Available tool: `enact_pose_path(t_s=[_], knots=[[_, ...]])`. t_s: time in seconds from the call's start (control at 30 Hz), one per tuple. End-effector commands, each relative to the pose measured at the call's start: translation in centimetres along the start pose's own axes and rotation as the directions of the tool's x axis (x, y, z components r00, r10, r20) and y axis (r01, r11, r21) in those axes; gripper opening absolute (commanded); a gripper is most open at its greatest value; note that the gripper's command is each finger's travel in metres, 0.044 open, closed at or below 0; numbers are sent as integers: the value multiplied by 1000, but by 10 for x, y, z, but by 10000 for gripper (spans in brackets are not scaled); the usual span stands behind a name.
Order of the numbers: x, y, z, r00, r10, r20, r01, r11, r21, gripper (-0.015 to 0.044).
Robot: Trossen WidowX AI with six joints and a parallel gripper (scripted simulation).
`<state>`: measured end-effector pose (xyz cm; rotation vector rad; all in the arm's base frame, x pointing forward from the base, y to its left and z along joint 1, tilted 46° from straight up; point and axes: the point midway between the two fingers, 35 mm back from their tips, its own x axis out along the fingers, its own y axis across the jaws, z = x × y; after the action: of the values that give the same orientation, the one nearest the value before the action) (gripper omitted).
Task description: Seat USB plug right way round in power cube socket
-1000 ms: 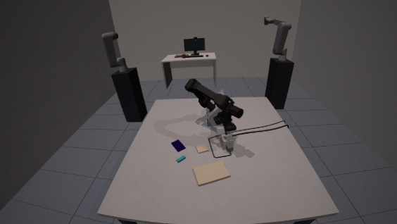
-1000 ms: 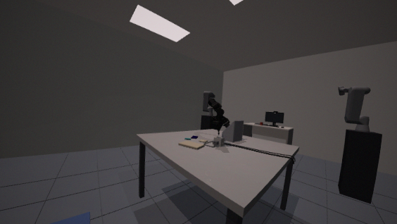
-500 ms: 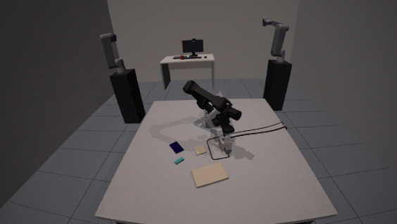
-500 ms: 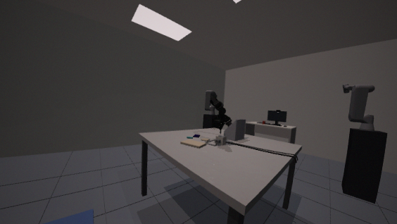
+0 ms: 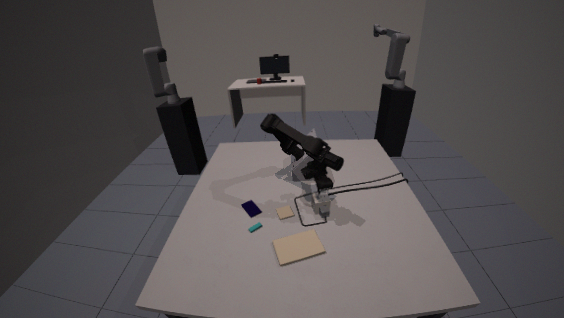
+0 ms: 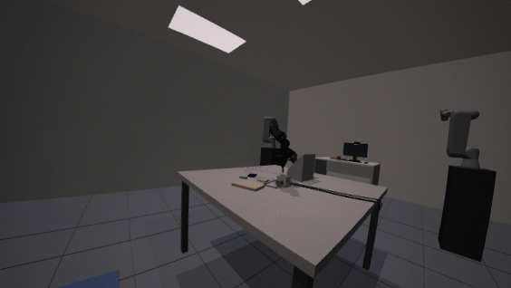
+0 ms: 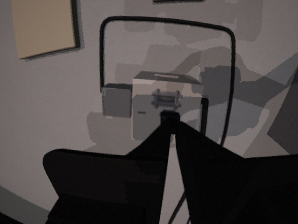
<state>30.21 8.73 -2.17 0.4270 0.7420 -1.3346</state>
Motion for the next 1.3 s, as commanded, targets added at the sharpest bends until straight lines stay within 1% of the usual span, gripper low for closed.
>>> enact_pose_path(t_s=[0.0, 1.27], knots=[[1, 0, 1, 1000, 2, 6, -2, 1000, 6, 0], [6, 1, 3, 1000, 2, 16, -2, 1000, 28, 0]])
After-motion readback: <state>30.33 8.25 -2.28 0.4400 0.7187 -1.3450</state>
